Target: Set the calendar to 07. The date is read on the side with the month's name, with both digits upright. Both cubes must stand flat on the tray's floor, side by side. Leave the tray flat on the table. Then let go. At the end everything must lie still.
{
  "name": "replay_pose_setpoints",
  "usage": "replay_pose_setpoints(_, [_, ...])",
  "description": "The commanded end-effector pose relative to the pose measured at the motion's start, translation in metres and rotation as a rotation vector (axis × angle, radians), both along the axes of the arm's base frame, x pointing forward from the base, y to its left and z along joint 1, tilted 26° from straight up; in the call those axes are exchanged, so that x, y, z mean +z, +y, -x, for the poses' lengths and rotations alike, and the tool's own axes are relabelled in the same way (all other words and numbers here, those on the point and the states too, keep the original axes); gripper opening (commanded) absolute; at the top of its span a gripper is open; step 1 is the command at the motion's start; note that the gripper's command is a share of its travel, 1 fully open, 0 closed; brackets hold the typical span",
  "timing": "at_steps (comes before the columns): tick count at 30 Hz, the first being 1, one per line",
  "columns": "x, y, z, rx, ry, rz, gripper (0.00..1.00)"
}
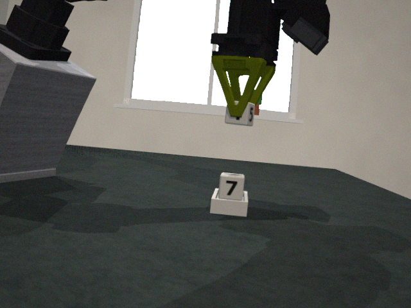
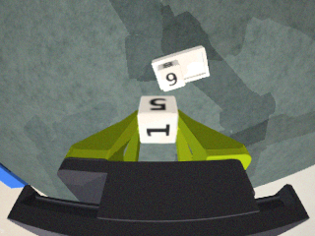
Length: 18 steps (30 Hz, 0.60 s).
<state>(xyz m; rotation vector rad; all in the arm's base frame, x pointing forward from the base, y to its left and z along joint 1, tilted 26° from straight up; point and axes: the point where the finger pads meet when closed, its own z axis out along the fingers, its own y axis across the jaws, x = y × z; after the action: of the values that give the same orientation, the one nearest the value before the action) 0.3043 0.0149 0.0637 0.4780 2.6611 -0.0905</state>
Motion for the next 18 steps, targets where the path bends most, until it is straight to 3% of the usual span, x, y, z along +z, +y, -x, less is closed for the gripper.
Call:
replay_pose_setpoints(1, [0.018,0.011,-0.023,0.179,-0.030,0.063,0.26])
replay_pose_setpoints(5, [0.018,0.012,-0.023,0.212,-0.025,0.079,0.26])
replay_pose_setpoints(6, [0.017,0.017,-0.023,0.304,-0.011,0.121,0.26])
replay_pose_setpoints(18, [0.014,0.033,-0.024,0.651,0.039,0.286,0.26])
